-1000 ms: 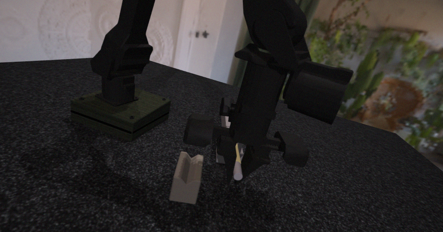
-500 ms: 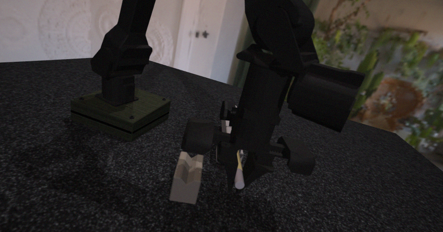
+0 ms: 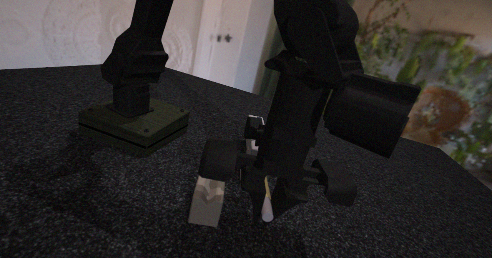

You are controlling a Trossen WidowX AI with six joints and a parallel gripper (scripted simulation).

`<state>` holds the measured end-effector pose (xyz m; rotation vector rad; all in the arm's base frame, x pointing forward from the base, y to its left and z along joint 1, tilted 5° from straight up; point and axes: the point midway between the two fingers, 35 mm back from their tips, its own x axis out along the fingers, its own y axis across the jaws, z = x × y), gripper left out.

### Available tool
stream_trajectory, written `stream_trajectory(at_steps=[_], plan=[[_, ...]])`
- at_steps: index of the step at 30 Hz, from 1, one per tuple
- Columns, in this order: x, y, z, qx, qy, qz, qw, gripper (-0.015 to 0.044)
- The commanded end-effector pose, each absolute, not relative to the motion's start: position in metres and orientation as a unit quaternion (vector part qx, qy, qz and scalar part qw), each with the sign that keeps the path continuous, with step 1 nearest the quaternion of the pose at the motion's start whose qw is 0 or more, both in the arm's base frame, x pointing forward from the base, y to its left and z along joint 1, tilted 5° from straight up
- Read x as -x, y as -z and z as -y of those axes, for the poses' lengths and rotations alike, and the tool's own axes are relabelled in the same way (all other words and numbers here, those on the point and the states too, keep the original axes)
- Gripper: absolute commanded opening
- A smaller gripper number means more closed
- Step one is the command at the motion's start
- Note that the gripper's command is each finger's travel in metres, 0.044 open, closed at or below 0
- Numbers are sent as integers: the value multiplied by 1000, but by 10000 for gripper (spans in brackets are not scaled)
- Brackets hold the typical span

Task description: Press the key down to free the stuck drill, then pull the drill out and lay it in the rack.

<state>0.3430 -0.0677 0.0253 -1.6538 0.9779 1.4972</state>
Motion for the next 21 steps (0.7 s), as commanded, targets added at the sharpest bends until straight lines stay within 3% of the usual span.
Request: stream_trajectory(at_steps=[1, 21], plan=[[-349, -29, 74, 640, -575, -374, 346, 0], [-345, -34, 74, 640, -575, -374, 346, 0]])
